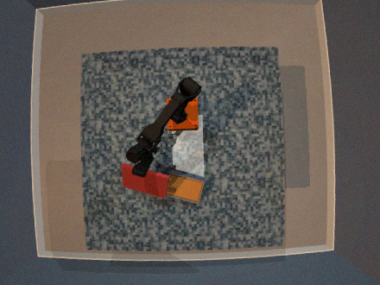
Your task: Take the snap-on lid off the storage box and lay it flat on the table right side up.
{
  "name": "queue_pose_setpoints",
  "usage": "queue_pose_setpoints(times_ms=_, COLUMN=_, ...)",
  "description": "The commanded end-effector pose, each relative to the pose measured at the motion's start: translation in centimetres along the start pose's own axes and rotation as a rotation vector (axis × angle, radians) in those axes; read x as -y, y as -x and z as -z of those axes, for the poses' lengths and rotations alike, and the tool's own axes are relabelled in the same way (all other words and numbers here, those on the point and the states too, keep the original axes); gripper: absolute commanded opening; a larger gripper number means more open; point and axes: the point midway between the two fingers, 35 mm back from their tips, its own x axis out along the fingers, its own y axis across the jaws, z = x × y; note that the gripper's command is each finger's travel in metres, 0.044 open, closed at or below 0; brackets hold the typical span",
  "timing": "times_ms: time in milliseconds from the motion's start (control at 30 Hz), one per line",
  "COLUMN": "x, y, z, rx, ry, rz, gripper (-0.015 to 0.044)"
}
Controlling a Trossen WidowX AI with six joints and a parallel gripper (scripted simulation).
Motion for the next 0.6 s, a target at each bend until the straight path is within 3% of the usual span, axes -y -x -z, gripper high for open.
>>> queue_pose_setpoints(times_ms=0, x=-0.6, y=0.2, z=-0.7, rx=0.001, ry=0.01, rz=-0.015, gripper=0.0)
queue_pose_setpoints(times_ms=567, x=-0.4, y=0.4, z=-4.1, rx=0.003, ry=0.013, rz=-0.014, gripper=0.0)
